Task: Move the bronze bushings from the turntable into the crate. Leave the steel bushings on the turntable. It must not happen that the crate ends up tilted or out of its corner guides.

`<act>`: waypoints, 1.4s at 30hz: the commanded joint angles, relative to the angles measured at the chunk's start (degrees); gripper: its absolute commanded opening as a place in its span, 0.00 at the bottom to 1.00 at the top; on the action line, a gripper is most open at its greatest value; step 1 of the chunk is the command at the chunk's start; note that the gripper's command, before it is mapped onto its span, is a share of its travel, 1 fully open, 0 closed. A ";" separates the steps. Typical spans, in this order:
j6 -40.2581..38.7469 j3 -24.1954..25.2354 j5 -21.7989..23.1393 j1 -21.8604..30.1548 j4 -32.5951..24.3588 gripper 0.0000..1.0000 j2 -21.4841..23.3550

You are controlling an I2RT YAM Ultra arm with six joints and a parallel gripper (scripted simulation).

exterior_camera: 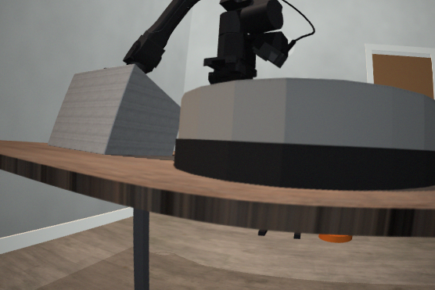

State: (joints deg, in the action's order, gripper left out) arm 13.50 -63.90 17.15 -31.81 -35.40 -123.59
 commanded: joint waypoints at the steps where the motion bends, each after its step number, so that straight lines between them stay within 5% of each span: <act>1: -0.68 1.46 0.56 0.66 1.22 0.13 -1.07; 42: -0.80 -0.30 0.44 -0.14 1.39 0.13 -1.31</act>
State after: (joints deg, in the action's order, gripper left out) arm 13.13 -63.13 17.23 -31.22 -34.41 -123.96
